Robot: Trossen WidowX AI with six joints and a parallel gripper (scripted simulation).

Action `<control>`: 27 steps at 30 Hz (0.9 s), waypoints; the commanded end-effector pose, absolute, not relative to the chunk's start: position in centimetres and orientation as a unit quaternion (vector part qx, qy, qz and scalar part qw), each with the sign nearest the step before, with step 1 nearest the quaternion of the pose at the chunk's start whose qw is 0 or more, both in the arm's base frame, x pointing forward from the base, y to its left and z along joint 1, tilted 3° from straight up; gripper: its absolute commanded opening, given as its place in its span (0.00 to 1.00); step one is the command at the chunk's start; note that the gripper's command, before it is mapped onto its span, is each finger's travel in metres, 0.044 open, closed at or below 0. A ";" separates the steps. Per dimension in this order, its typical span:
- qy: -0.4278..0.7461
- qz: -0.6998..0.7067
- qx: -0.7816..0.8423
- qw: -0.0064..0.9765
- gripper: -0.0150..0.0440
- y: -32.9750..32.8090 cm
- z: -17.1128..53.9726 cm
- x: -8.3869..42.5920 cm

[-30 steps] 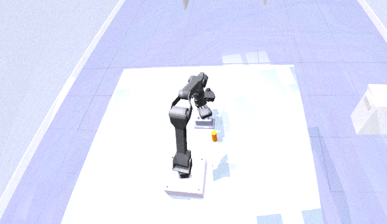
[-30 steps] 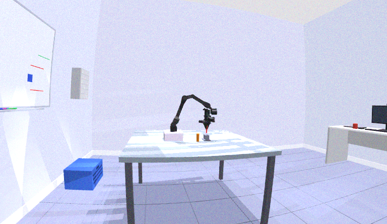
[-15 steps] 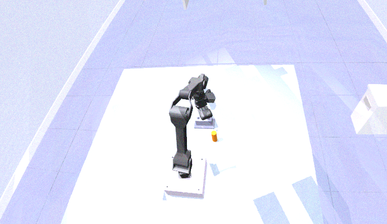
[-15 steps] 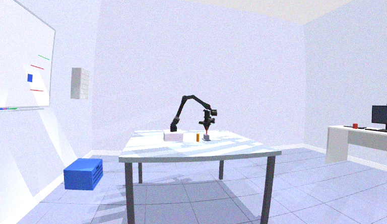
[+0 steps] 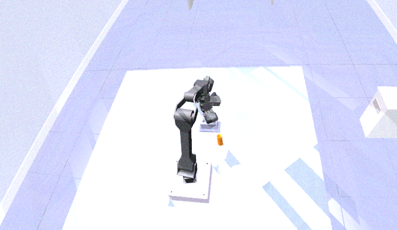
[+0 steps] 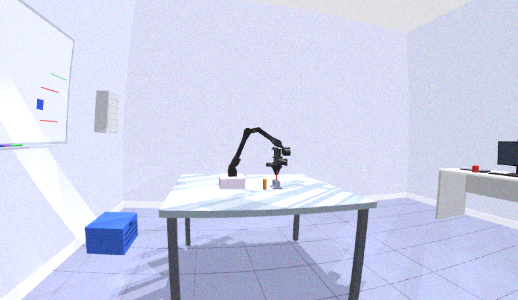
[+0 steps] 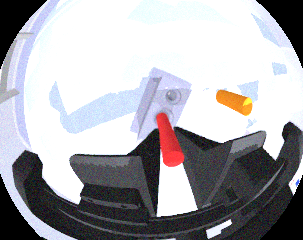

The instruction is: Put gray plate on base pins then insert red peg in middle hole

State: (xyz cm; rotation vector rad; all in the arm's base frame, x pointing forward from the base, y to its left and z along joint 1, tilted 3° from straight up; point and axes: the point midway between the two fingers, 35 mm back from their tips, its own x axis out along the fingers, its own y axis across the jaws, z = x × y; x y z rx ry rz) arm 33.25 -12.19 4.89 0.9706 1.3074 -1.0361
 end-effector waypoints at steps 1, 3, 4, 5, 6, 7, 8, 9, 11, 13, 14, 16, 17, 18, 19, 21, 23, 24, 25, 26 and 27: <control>0.556 -0.441 0.414 0.570 0.25 -12.2 4.8 33.3; 0.556 -0.441 0.414 0.570 0.25 -12.2 4.8 33.2; 0.556 -0.441 0.414 0.570 0.25 -12.2 4.8 33.2; 0.556 -0.441 0.414 0.570 0.25 -12.2 4.8 33.2; 0.556 -0.441 0.414 0.570 0.25 -12.2 4.8 33.2; 0.556 -0.441 0.414 0.570 0.25 -12.2 4.8 33.2; 0.556 -0.441 0.414 0.570 0.25 -12.2 4.7 33.2; 0.556 -0.441 0.414 0.570 0.25 -12.2 4.7 33.2; 0.556 -0.441 0.414 0.570 0.25 -12.2 4.7 33.2; 0.557 -0.441 0.414 0.569 0.25 -12.2 4.7 33.2; 0.557 -0.441 0.414 0.569 0.25 -12.2 4.7 33.2; 0.557 -0.441 0.414 0.569 0.25 -12.2 4.7 33.2; 0.557 -0.441 0.414 0.569 0.25 -12.2 4.7 33.2; 0.557 -0.441 0.414 0.569 0.25 -12.2 4.7 33.2; 0.557 -0.441 0.414 0.569 0.25 -12.2 4.7 33.2; 0.557 -0.441 0.414 0.569 0.34 -12.2 4.7 33.2; 0.557 -0.441 0.414 0.569 0.43 -12.2 4.7 33.2; 0.557 -0.441 0.414 0.569 0.48 -12.2 4.7 33.2; 0.557 -0.441 0.414 0.569 0.51 -12.2 4.7 33.2; 0.557 -0.441 0.414 0.569 0.51 -12.2 4.7 33.2; 0.557 -0.441 0.414 0.569 0.51 -12.2 4.7 33.2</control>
